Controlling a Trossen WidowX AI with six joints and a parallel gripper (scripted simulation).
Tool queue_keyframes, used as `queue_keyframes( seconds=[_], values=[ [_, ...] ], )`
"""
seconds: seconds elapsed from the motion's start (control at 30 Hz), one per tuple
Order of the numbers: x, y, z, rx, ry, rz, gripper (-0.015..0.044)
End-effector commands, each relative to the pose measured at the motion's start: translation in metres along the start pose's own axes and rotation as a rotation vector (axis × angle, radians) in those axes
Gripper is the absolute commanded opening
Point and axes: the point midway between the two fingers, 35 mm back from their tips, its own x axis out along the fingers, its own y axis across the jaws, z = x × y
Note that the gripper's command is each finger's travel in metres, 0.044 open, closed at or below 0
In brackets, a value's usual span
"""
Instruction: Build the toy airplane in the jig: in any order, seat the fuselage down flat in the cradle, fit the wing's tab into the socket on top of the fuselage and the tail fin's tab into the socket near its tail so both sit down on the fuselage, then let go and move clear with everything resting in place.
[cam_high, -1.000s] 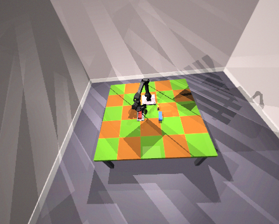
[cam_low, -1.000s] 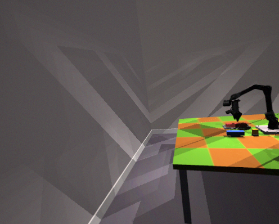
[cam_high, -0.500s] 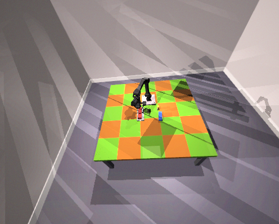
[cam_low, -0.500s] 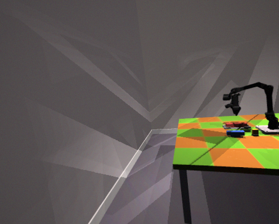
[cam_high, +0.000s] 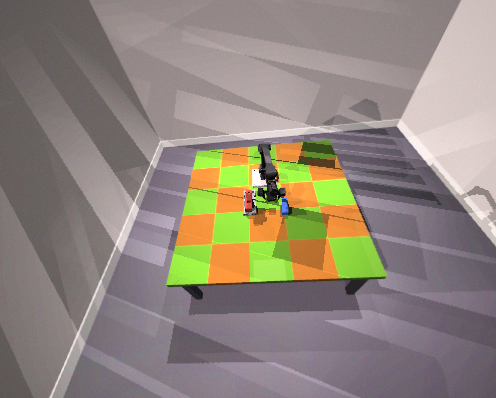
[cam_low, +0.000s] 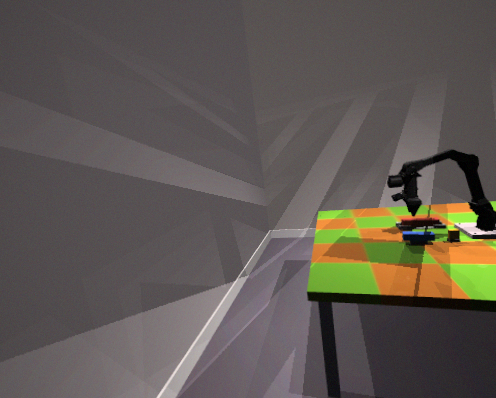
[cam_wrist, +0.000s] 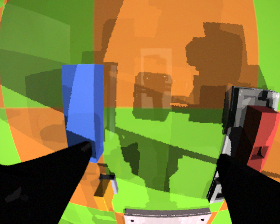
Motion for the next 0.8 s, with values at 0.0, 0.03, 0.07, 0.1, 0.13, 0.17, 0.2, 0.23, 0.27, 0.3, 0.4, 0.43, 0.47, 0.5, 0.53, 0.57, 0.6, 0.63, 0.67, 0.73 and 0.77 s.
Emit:
queue_keyframes(
  seconds=[0.0, 0.03, 0.07, 0.1, 0.13, 0.17, 0.2, 0.23, 0.27, 0.3, 0.4, 0.43, 0.47, 0.5, 0.53, 0.57, 0.6, 0.63, 0.67, 0.73, 0.77],
  values=[
    [0.004, 0.056, -0.002, -0.001, -0.004, 0.006, 0.044],
    [0.006, 0.073, -0.005, 0.001, -0.003, 0.007, 0.044],
    [0.007, 0.085, -0.007, 0.004, -0.002, 0.007, 0.044],
    [0.007, 0.093, -0.009, 0.006, -0.002, 0.006, 0.044],
    [0.007, 0.096, -0.009, 0.006, -0.001, 0.006, 0.044],
    [0.007, 0.096, -0.009, 0.006, -0.001, 0.006, 0.044],
    [0.007, 0.096, -0.009, 0.006, -0.001, 0.006, 0.044],
    [0.007, 0.096, -0.009, 0.006, -0.001, 0.006, 0.044],
    [0.007, 0.096, -0.009, 0.006, -0.001, 0.006, 0.044],
    [0.007, 0.096, -0.009, 0.006, -0.001, 0.006, 0.044],
    [0.025, 0.096, -0.009, 0.006, -0.001, 0.006, 0.044],
    [0.034, 0.096, -0.009, 0.006, -0.001, 0.006, 0.044],
    [0.04, 0.096, -0.009, 0.006, -0.001, 0.006, 0.044],
    [0.042, 0.096, -0.009, 0.006, -0.001, 0.006, 0.044],
    [0.042, 0.096, -0.009, 0.006, -0.001, 0.006, 0.044],
    [0.042, 0.096, -0.009, 0.006, -0.001, 0.006, 0.044],
    [0.043, 0.096, -0.009, 0.006, -0.001, 0.006, 0.044],
    [0.047, 0.096, -0.009, 0.006, -0.001, 0.006, 0.044],
    [0.052, 0.096, -0.009, 0.006, -0.001, 0.006, 0.044],
    [0.057, 0.096, -0.009, 0.006, -0.001, 0.006, 0.044],
    [0.058, 0.096, -0.009, 0.006, -0.001, 0.006, 0.044]
  ],
)
